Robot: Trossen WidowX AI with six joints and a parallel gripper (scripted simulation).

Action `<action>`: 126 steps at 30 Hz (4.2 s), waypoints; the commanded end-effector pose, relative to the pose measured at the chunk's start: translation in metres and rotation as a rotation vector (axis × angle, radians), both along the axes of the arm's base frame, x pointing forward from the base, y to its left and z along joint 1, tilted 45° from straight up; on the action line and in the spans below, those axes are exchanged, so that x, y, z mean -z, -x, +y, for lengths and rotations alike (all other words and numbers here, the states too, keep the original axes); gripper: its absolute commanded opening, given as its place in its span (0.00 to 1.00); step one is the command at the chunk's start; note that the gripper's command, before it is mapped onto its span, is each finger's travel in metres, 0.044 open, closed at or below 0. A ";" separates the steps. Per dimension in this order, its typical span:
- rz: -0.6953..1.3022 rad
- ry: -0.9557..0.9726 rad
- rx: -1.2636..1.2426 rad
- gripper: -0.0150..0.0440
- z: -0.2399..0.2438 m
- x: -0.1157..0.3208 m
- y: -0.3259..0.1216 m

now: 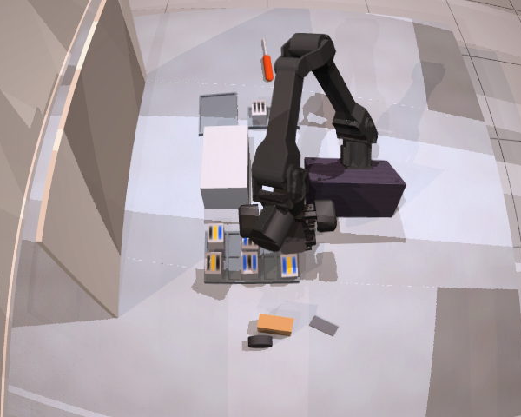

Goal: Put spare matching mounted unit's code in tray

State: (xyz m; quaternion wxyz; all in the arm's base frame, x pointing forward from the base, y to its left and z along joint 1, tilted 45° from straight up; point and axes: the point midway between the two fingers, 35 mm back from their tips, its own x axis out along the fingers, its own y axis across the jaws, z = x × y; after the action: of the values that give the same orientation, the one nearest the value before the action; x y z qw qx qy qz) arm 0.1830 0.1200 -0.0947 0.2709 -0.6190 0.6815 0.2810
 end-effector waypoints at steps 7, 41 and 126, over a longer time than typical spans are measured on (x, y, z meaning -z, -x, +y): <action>-0.004 -0.008 0.001 0.25 0.027 -0.030 -0.002; -0.030 -0.092 0.004 0.25 0.008 -0.110 -0.089; -0.010 0.008 0.001 0.25 -0.244 -0.282 -0.137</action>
State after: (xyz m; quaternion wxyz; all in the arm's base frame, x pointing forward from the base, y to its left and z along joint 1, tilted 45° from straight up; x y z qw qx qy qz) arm 0.3202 -0.1206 0.1892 0.2750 -0.6204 0.6807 0.2759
